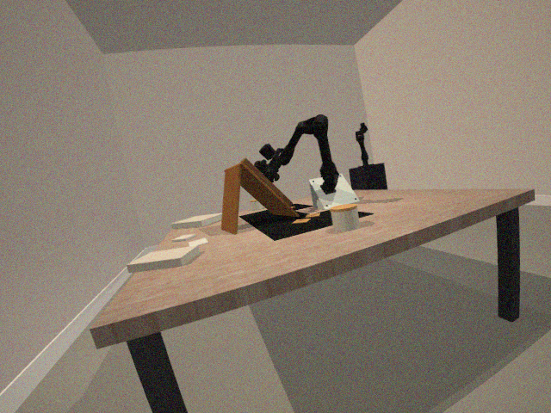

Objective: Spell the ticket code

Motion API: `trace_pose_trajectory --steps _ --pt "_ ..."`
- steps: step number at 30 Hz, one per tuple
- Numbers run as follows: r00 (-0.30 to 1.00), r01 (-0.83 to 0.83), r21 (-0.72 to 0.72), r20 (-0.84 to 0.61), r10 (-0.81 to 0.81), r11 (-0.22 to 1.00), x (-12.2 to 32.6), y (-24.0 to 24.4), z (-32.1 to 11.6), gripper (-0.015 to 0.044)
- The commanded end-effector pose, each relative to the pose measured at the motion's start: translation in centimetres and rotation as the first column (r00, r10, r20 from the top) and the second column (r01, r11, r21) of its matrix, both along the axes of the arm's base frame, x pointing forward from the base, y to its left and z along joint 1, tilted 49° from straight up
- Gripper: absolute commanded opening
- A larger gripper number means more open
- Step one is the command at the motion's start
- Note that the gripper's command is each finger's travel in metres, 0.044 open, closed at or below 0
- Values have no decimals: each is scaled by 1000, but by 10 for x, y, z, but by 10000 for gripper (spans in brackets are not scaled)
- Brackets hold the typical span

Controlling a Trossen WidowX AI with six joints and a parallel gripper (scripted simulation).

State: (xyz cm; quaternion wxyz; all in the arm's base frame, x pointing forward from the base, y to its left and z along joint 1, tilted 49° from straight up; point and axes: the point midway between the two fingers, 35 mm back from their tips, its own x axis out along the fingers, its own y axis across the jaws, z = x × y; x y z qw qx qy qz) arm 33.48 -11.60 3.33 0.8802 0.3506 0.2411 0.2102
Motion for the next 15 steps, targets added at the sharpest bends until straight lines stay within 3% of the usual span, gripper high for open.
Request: trace_pose_trajectory --steps 1,15 --pt "1000 4 -1 -2 -4 1000 -1 1 1 0" --pt "1000 4 -1 -2 -4 1000 -2 7 7 0"
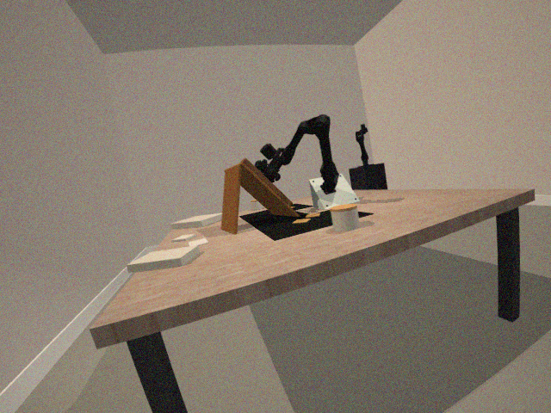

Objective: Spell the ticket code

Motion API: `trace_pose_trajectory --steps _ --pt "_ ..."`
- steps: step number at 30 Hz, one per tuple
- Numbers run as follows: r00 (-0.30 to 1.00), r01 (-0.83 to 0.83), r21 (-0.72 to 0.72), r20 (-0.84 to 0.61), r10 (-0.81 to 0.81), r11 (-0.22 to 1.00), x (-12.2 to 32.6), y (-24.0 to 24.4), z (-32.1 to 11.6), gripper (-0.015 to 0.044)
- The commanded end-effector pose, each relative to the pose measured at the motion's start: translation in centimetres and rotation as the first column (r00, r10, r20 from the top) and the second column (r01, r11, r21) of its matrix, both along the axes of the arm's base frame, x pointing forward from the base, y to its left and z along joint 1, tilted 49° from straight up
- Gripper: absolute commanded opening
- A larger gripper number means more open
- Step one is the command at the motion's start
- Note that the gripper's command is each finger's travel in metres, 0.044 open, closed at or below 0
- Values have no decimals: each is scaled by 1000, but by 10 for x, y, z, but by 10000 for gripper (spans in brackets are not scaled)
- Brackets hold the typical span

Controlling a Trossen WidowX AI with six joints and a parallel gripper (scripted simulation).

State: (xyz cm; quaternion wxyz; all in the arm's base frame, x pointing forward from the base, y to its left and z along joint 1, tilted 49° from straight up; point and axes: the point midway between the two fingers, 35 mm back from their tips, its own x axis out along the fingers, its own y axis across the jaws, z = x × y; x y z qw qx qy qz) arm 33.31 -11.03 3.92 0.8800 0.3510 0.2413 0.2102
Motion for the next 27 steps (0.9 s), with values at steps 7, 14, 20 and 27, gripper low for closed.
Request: trace_pose_trajectory --steps 7,14,20,27 --pt "1000 4 -1 -2 -4 1000 -1 3 4 0" --pt "1000 4 -1 -2 -4 1000 -2 6 7 0" --pt "1000 4 -1 -2 -4 1000 -3 8 9 0" --pt "1000 4 0 -2 -4 1000 -3 11 12 0"
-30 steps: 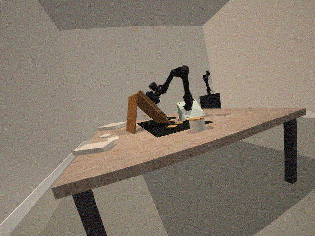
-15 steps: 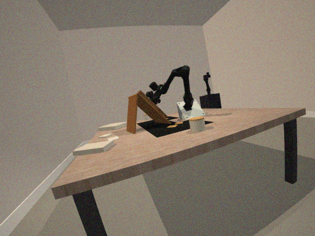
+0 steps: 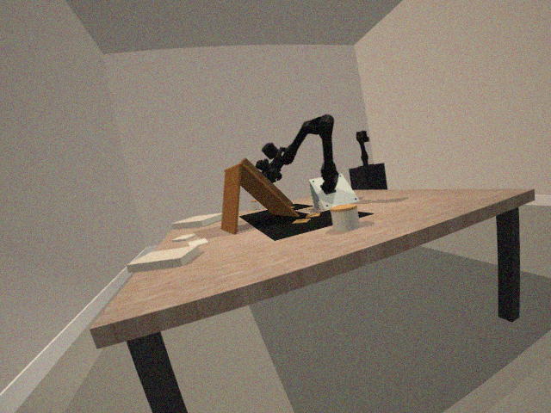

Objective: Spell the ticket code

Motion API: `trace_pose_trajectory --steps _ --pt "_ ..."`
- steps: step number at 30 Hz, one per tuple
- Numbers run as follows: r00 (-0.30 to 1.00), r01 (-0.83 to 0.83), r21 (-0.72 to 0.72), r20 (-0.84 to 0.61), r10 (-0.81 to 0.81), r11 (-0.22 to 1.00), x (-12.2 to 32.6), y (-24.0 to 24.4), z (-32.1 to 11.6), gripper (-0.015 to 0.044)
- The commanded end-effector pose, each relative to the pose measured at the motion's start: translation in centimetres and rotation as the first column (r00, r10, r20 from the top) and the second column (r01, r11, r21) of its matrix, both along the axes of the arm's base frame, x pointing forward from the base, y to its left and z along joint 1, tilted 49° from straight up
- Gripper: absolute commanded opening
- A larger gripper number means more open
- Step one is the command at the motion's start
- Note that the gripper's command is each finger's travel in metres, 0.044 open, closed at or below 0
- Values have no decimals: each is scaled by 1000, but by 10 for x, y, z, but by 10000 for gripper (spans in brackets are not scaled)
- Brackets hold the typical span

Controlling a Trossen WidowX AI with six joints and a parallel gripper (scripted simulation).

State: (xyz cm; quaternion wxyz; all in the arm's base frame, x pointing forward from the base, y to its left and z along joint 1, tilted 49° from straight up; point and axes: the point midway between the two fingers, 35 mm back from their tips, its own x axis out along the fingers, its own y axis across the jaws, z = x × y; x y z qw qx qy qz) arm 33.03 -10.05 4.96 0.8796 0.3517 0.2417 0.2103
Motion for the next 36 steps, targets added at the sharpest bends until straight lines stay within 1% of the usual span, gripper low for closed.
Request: trace_pose_trajectory --steps 1,36 --pt "1000 4 -2 -1 -4 1000 -1 1 2 0" --pt "1000 4 -1 -2 -4 1000 -4 13 15 0"
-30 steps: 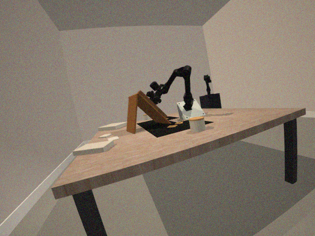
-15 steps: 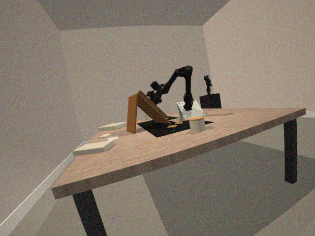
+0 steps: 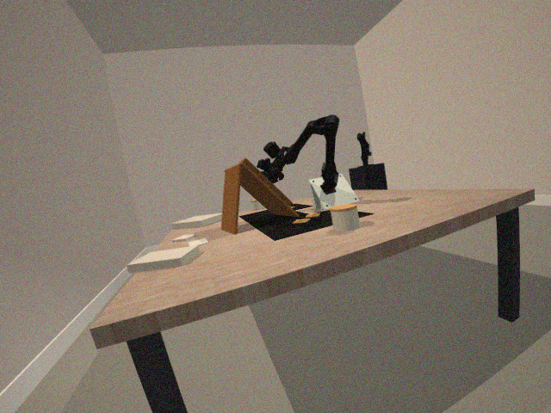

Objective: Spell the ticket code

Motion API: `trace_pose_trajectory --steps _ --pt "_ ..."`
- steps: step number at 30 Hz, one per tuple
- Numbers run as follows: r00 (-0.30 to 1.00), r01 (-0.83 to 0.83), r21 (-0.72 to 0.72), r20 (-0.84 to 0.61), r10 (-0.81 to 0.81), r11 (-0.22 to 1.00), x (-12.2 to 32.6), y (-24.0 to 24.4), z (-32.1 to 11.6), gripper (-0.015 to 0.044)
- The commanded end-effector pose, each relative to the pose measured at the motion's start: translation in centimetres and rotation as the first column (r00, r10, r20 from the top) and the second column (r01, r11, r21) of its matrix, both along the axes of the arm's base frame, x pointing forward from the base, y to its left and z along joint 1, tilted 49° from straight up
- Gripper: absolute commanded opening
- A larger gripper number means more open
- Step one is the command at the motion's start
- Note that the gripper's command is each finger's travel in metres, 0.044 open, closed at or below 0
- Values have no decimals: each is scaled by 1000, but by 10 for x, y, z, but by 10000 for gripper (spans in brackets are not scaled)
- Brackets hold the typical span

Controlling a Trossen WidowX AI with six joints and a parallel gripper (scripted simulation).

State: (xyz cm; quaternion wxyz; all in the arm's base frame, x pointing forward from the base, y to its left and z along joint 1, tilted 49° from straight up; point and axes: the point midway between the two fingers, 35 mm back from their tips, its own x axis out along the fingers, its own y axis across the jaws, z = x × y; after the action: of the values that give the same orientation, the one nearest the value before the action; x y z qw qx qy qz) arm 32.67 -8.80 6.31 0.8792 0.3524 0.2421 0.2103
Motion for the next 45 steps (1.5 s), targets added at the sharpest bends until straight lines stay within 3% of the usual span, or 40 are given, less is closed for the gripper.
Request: trace_pose_trajectory --steps 1,45 --pt "1000 4 -2 0 -4 1000 0 1 2 0" --pt "1000 4 -1 -1 -4 1000 -5 16 17 0"
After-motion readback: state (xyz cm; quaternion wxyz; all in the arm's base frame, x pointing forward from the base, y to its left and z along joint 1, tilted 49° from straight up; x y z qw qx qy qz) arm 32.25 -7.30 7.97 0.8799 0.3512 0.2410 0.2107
